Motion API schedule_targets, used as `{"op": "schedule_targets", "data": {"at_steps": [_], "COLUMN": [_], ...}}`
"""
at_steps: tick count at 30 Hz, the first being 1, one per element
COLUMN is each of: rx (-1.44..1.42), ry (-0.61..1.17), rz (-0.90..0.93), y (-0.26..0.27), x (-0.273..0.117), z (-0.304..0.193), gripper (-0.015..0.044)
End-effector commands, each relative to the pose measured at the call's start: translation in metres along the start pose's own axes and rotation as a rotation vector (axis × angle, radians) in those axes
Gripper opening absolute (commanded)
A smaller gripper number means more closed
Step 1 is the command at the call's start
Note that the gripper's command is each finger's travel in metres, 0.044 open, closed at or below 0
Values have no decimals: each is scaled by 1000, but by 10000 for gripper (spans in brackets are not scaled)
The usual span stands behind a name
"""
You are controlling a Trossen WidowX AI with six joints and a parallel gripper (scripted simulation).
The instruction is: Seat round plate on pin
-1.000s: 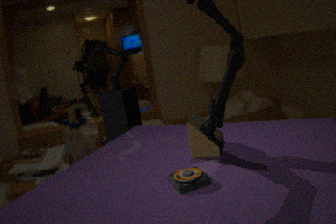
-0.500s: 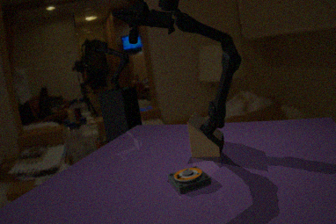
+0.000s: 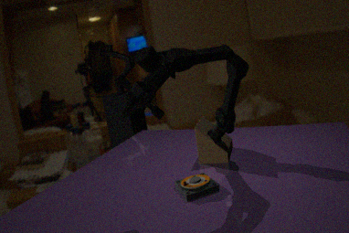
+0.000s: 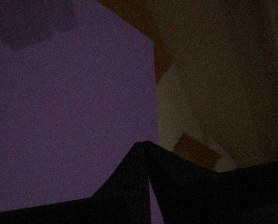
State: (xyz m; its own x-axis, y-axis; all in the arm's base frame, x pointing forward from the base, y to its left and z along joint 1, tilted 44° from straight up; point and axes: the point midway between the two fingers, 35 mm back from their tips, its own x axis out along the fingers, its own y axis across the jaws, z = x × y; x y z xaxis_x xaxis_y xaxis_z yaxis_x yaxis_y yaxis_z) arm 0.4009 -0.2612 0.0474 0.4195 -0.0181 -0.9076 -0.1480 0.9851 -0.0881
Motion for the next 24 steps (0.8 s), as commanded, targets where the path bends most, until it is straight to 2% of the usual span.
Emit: {"op": "schedule_targets", "data": {"at_steps": [1,4,8,10,19,24], "rx": [54,136,272,317,330,330], "ry": [61,161,328,383,399,399], "rz": [197,436,710,780,799,799], "y": [57,127,209,230,235,254], "x": [24,39,37,33,33,50], "z": [-14,-36,-65,-73,-79,-84], "gripper": [0,0,0,0,0,0]}}
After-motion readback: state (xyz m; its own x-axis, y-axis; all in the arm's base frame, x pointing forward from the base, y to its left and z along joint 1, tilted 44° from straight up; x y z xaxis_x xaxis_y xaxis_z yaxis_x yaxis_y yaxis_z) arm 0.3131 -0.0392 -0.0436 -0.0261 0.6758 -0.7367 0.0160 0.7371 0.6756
